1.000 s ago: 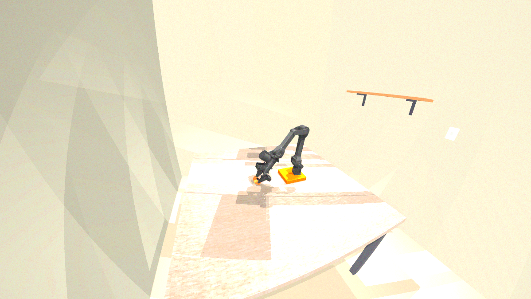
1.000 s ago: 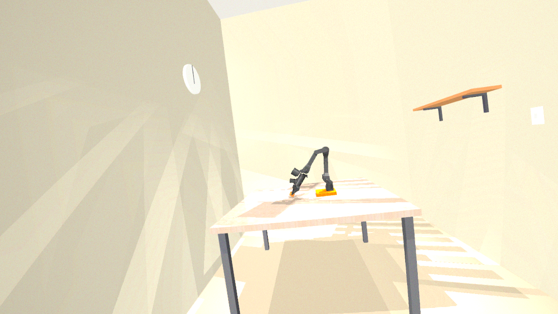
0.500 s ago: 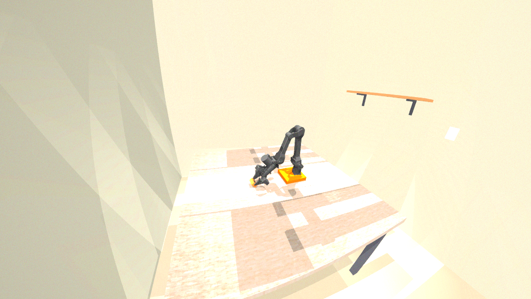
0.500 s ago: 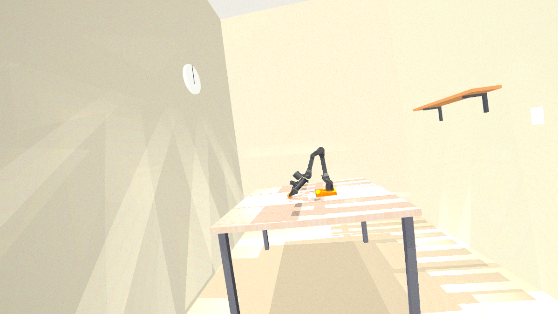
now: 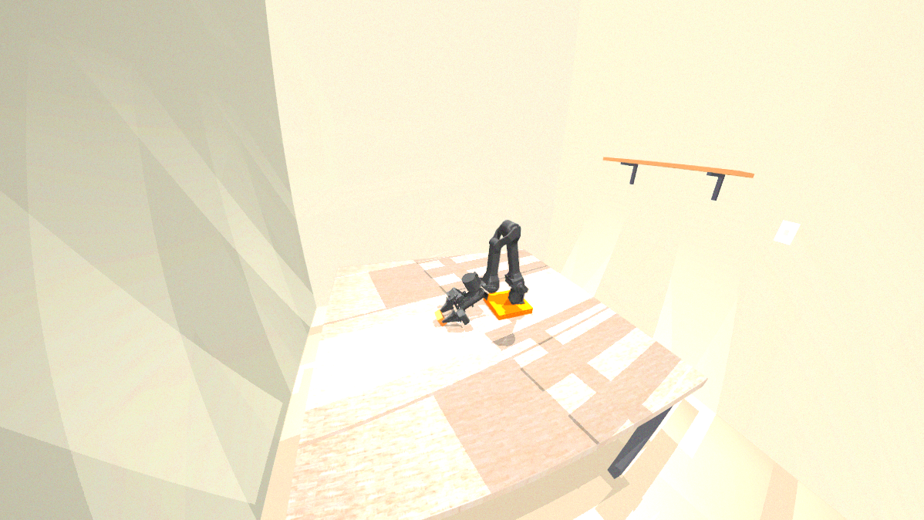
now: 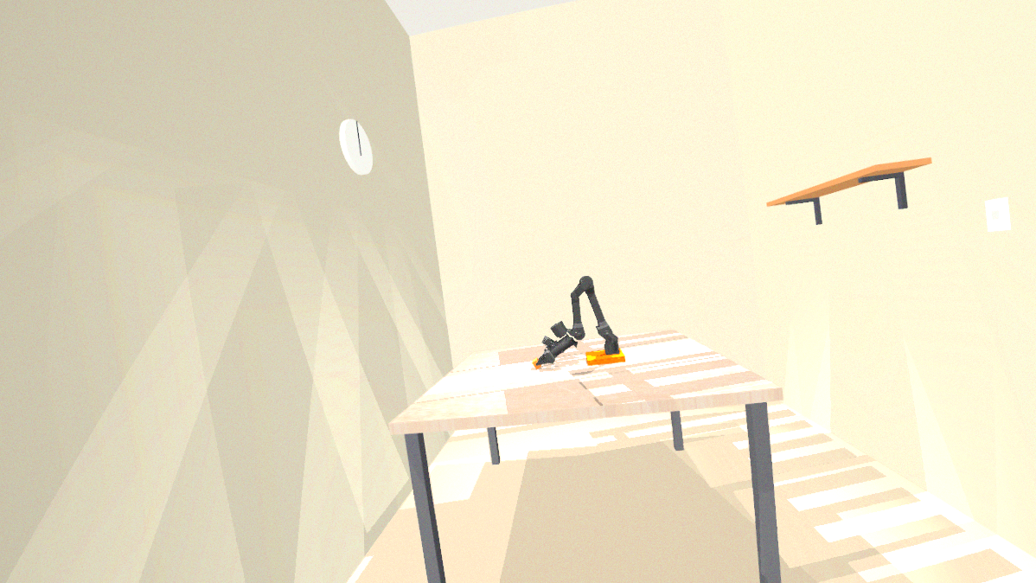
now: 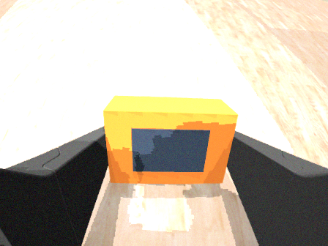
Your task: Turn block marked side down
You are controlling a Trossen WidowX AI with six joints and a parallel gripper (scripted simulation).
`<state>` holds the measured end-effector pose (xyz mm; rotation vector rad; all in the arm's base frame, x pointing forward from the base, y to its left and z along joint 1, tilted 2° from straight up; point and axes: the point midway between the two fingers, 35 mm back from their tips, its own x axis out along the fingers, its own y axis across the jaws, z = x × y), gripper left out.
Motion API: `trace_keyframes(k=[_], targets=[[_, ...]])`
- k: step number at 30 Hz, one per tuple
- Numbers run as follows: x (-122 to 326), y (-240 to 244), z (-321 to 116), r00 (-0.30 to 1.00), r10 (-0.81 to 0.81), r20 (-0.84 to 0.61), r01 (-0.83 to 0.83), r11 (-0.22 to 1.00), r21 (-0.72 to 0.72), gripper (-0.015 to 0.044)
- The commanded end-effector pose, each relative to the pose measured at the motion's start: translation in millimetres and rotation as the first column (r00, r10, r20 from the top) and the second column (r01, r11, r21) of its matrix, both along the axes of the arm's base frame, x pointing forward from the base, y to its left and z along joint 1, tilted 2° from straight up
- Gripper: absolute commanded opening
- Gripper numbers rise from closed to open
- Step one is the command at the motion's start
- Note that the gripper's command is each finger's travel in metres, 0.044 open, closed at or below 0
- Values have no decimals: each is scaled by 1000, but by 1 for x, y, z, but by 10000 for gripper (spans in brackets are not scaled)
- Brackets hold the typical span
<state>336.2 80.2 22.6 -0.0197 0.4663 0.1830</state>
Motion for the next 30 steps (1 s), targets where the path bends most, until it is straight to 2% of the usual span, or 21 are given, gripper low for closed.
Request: trace_keyframes(k=[1, 11, 29, 30], targets=[[-15, -4, -12, 1000, -3, 4, 4, 1000, -7, 0], [-29, -8, -2, 993, -9, 116, 7, 1000, 17, 0], [-30, -8, 2, 990, -10, 141, 7, 1000, 22, 0], [-30, -8, 2, 990, -10, 141, 7, 1000, 22, 26]])
